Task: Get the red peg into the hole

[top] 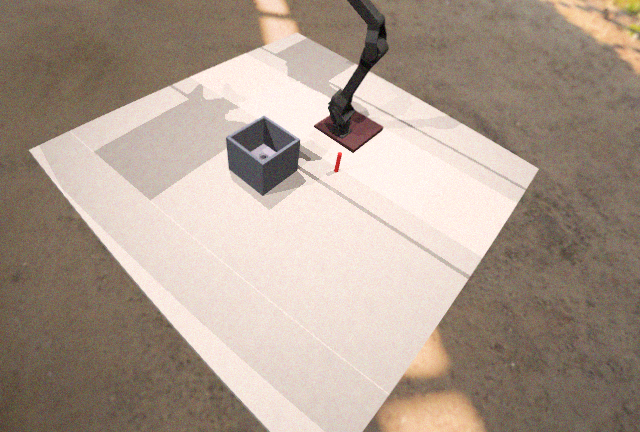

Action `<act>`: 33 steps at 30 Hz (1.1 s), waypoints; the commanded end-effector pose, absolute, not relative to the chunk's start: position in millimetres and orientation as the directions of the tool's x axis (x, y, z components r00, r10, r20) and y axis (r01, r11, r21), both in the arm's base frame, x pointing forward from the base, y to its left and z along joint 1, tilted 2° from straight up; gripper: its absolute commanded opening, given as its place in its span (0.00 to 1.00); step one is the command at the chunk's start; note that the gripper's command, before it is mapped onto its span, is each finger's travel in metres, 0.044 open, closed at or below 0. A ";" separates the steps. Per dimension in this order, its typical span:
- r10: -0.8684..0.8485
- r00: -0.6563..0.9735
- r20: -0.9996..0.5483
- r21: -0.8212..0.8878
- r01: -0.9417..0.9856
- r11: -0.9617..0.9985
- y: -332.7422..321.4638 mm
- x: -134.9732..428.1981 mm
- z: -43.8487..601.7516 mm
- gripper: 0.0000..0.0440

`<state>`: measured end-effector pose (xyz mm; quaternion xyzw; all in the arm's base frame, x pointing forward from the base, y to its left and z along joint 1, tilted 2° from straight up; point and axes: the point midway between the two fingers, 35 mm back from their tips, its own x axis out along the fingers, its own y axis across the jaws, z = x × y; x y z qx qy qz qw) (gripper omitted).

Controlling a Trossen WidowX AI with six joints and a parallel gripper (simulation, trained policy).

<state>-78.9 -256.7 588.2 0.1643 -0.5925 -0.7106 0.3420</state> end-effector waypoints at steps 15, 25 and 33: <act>-0.923 -0.378 0.071 0.987 0.158 0.011 -286.2 11.2 551.4 1.00; -0.989 -0.146 0.001 0.998 0.066 -0.008 -284.9 67.1 528.2 1.00; -0.997 0.044 -0.059 0.998 0.004 -0.059 -275.3 111.0 508.3 1.00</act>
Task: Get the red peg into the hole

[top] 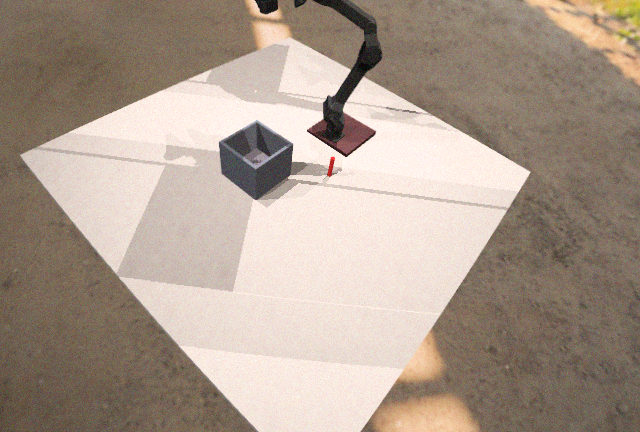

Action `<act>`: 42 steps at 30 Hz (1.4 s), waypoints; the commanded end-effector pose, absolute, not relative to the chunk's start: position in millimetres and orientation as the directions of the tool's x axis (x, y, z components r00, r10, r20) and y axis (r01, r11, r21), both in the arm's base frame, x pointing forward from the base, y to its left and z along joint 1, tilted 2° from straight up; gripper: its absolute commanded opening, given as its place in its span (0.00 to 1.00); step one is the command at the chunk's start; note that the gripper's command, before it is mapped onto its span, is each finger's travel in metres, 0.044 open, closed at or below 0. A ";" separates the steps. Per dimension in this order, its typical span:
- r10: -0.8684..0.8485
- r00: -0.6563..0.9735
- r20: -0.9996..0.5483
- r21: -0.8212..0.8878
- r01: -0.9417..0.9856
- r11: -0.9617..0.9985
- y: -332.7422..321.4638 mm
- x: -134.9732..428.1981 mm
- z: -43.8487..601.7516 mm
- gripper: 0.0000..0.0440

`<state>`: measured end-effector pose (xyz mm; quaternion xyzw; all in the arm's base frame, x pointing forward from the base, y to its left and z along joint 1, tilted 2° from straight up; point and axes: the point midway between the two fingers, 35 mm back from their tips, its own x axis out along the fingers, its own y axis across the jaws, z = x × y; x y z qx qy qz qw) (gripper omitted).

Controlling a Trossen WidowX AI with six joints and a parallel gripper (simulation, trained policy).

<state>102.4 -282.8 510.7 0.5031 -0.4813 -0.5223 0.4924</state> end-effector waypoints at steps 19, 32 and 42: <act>-0.862 0.455 -0.223 0.963 -0.036 -0.268 -225.3 204.8 455.9 1.00; -0.661 0.661 -0.355 0.901 0.055 -0.429 -172.1 254.4 414.9 1.00; -0.460 0.756 -0.466 0.832 0.197 -0.519 -122.3 281.2 380.1 1.00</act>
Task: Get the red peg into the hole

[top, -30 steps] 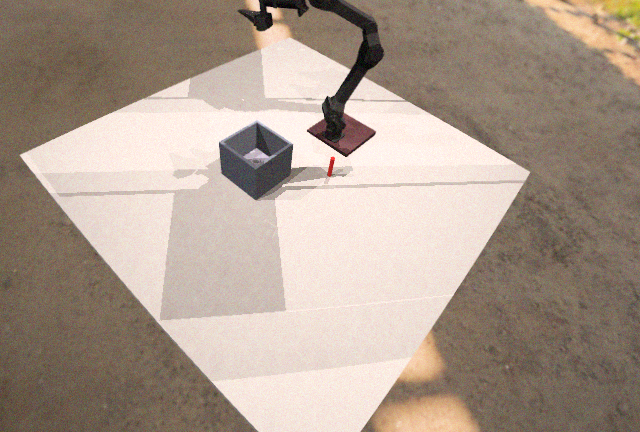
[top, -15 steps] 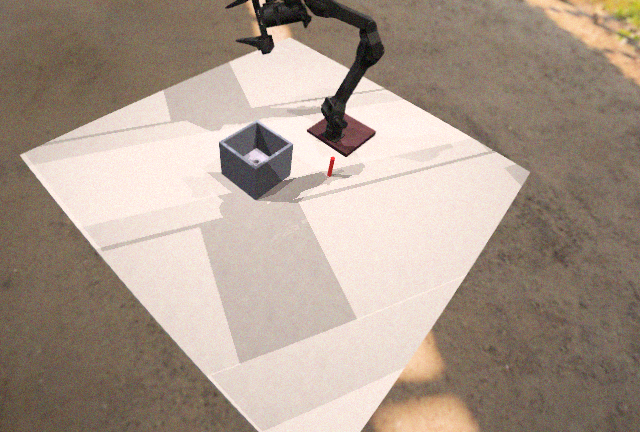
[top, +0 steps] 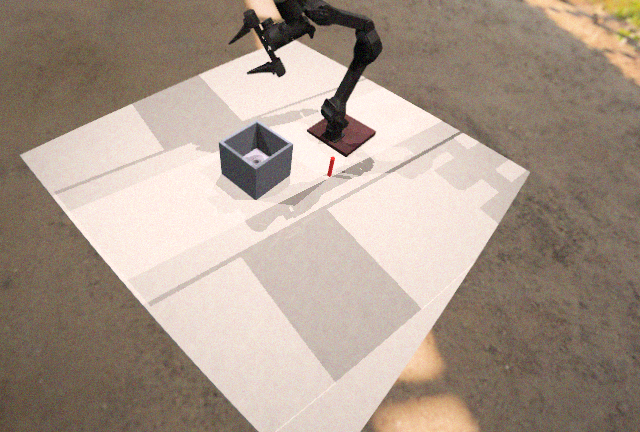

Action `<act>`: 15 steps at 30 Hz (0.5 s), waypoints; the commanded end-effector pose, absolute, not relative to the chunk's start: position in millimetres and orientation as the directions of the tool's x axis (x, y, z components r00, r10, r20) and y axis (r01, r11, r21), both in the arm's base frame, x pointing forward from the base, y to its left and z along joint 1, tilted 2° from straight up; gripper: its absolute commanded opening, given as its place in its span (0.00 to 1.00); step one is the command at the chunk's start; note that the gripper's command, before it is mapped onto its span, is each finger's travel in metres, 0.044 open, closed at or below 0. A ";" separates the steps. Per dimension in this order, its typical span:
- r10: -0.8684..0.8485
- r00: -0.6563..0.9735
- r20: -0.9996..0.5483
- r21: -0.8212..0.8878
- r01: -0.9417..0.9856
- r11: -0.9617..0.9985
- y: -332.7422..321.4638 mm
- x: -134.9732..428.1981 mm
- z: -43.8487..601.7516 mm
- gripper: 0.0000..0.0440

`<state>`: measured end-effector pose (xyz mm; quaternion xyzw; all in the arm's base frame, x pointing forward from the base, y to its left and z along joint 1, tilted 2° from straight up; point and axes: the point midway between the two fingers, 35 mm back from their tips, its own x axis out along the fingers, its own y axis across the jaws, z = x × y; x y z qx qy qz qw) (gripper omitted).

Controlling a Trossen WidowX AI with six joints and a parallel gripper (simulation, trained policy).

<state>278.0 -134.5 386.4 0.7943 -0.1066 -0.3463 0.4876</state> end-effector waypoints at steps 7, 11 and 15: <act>-0.302 0.781 -0.547 0.771 0.331 -0.544 -83.5 292.6 354.4 1.00; -0.207 0.777 -0.594 0.733 0.416 -0.538 -60.1 295.8 339.1 1.00; -0.113 0.759 -0.641 0.690 0.505 -0.518 -36.1 296.5 323.3 1.00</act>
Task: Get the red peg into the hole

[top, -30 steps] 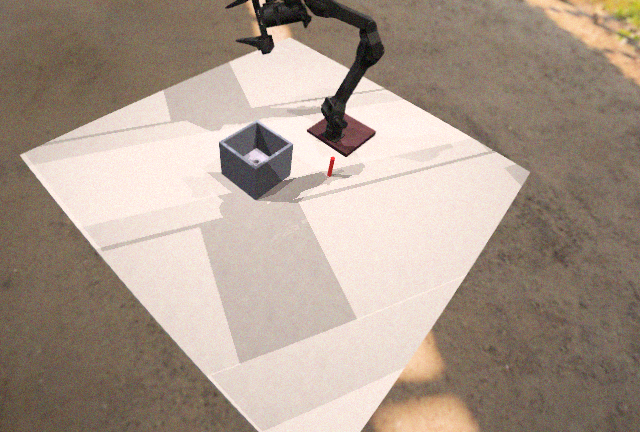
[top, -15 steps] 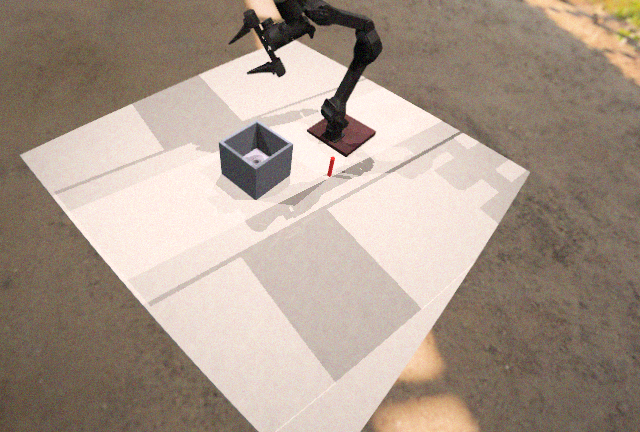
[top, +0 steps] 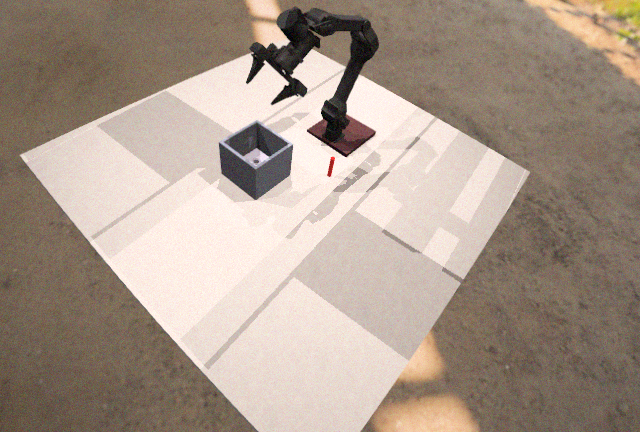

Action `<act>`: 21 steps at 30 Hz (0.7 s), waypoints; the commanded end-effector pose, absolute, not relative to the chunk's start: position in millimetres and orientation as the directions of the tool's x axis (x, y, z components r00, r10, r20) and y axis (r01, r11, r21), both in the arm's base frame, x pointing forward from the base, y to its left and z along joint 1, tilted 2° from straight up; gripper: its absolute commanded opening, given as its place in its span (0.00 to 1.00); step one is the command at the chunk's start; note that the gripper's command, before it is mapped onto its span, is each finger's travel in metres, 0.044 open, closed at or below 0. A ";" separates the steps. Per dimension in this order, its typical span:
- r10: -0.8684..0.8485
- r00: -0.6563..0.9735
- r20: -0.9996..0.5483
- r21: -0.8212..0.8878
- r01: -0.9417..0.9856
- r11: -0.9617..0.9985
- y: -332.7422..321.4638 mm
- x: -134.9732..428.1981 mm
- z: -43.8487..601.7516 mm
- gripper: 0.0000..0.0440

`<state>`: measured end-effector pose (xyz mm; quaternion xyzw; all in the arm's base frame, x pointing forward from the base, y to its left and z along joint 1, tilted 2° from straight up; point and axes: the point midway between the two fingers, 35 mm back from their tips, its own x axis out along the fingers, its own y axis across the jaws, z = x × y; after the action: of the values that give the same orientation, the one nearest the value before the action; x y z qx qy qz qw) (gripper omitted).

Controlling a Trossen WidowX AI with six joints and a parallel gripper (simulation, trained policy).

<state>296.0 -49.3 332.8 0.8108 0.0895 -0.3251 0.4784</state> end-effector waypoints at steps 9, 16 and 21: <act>0.084 0.656 -0.750 0.572 0.707 -0.415 17.4 287.4 284.0 1.00; 0.198 0.520 -0.831 0.455 0.840 -0.294 53.7 270.0 251.4 1.00; 0.250 0.406 -0.879 0.364 0.910 -0.198 74.8 253.4 229.0 1.00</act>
<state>259.7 65.6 241.1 0.7118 0.3887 -0.3405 0.4757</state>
